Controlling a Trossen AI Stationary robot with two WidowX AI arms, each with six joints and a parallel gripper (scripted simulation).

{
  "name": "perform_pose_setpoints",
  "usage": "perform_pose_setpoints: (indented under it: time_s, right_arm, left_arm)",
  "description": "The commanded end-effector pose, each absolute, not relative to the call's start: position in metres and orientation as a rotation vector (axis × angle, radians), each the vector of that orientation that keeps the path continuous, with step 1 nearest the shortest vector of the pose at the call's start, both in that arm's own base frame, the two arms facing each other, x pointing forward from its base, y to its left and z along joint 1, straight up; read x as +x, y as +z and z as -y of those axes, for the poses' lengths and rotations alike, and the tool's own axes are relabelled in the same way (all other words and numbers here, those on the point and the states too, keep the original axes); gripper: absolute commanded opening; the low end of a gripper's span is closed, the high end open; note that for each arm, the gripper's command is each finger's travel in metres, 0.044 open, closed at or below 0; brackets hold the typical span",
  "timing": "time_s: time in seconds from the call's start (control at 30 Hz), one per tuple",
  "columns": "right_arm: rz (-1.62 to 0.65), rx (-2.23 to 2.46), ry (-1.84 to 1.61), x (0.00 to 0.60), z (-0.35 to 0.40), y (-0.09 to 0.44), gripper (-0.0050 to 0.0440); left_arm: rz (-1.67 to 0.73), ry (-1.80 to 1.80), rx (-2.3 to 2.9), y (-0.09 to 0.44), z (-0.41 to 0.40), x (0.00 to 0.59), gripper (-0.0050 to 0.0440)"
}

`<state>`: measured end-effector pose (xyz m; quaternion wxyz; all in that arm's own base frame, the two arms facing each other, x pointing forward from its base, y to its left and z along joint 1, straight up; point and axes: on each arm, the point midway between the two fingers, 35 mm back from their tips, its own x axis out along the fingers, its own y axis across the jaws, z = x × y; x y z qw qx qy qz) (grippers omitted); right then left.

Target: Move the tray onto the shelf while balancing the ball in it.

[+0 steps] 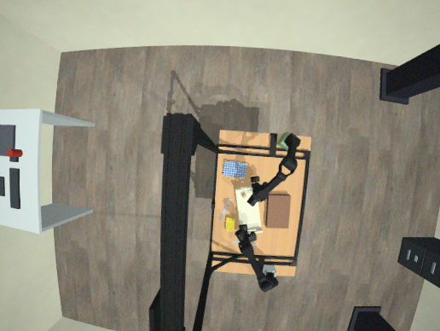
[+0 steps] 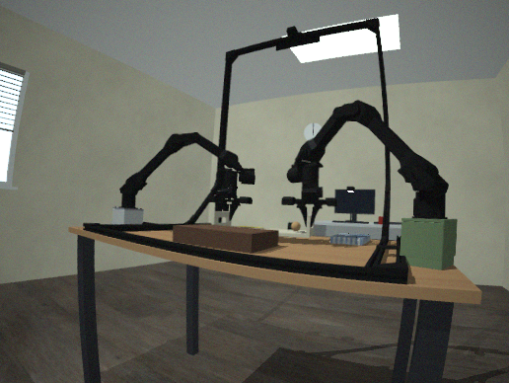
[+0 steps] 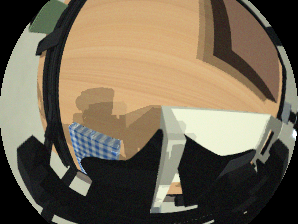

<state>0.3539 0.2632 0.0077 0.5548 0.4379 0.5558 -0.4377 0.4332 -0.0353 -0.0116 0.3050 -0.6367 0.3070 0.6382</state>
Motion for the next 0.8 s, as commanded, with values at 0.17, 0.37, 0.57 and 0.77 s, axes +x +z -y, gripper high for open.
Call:
perform_pose_setpoints:
  time_s: [0.17, 0.37, 0.57, 0.77]
  right_arm:
    - [-1.316, 1.04, -1.028, 0.3534, -0.2649, 0.0188, 0.002]
    - [-1.319, 1.043, -1.026, 0.3534, -0.2646, 0.0189, 0.002]
    - [-1.32, 1.045, -1.025, 0.3534, -0.2645, 0.0229, 0.002]
    - [-1.316, 1.04, -1.028, 0.3534, -0.2649, 0.0246, 0.002]
  left_arm:
    - [-0.816, 1.684, -1.695, 0.0001, 0.0368, 0.4342, 0.002]
    - [-0.819, 1.682, -1.698, 0.0001, 0.0366, 0.4341, 0.002]
    - [-0.82, 1.681, -1.7, 0.0022, 0.0365, 0.434, 0.002]
    - [-0.816, 1.684, -1.695, 0.006, 0.0368, 0.4342, 0.002]
